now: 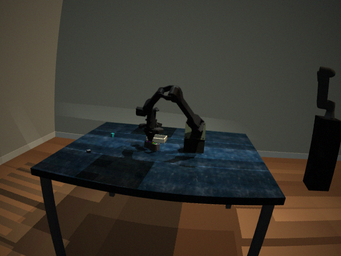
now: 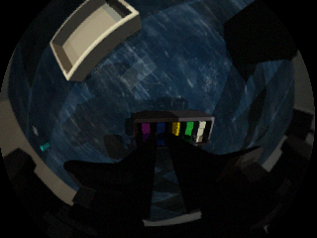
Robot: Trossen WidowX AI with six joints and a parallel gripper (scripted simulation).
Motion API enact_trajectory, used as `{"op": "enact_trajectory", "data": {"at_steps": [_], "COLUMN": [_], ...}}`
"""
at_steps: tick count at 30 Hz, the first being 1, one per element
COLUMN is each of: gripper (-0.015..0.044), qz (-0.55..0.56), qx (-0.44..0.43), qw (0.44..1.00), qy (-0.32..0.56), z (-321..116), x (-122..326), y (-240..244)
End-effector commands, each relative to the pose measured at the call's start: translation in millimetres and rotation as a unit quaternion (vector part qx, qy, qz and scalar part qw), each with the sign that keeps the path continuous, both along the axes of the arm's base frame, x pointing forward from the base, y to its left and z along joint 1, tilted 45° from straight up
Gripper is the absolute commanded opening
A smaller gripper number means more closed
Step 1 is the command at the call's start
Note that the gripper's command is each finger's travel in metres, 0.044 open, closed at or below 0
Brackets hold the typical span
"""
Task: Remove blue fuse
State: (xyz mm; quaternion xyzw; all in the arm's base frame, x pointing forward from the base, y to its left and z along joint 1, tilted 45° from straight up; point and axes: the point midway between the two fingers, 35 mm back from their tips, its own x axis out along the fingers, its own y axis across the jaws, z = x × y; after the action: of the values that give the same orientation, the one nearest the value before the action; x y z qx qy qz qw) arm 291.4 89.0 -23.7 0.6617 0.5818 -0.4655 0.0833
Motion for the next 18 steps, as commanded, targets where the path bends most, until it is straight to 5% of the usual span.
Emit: {"op": "enact_trajectory", "data": {"at_steps": [1,18], "gripper": [0.0063,0.0023], "qz": [-0.003,0.0], "qx": [0.002,0.0], "qw": [1.0,1.0], "qy": [0.001,0.0], "z": [-1.8,-5.8], "x": [-0.2,-0.7], "y": [2.1,6.0]}}
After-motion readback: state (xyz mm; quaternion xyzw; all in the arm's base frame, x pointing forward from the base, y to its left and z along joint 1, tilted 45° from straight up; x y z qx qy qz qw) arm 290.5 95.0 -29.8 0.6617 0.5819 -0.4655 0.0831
